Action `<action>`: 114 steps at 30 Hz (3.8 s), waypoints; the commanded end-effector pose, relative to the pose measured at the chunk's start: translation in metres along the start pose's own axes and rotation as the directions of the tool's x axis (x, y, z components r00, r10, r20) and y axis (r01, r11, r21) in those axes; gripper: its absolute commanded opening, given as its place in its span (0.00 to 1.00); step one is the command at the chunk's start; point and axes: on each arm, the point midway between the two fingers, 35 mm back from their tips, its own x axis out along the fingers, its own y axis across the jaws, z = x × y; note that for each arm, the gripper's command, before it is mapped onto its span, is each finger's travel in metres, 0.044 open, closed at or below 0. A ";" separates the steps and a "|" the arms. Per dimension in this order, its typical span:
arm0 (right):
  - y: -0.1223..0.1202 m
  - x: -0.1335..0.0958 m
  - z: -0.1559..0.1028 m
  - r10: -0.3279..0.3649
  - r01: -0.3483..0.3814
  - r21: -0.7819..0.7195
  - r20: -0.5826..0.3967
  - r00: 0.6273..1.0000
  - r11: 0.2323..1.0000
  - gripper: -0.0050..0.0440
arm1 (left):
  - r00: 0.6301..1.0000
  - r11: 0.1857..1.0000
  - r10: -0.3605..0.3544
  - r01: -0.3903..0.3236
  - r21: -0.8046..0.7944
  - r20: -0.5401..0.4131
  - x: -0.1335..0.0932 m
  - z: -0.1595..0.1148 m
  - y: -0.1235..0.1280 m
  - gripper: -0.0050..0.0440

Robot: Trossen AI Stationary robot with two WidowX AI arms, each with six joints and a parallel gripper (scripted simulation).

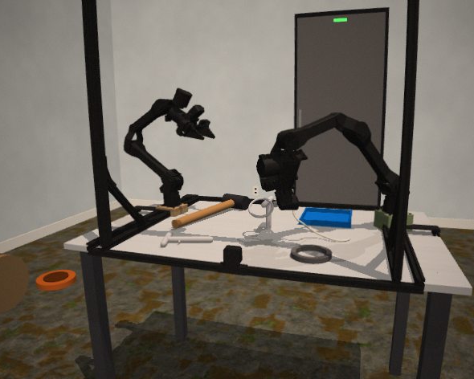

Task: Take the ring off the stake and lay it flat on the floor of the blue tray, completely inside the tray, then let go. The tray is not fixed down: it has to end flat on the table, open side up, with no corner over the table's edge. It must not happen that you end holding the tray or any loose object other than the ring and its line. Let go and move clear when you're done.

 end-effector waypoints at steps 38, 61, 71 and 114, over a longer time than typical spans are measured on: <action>0.029 -0.023 -0.005 0.003 -0.003 0.004 0.004 1.000 1.000 0.10 | 1.000 1.000 -0.004 0.004 0.003 -0.001 0.000 0.000 -0.001 0.92; 0.036 -0.030 -0.039 0.004 -0.004 0.004 0.004 1.000 1.000 0.10 | 1.000 1.000 -0.004 0.004 0.003 -0.001 0.000 0.000 -0.001 0.92; 0.038 -0.032 -0.052 0.003 -0.003 0.004 0.004 1.000 1.000 0.10 | 1.000 1.000 -0.004 0.004 0.003 -0.001 0.000 0.000 -0.001 0.92; -0.007 -0.037 -0.088 0.149 -0.089 0.729 -0.019 0.989 0.679 0.10 | 1.000 1.000 -0.004 0.004 0.003 -0.001 0.000 0.000 -0.001 0.92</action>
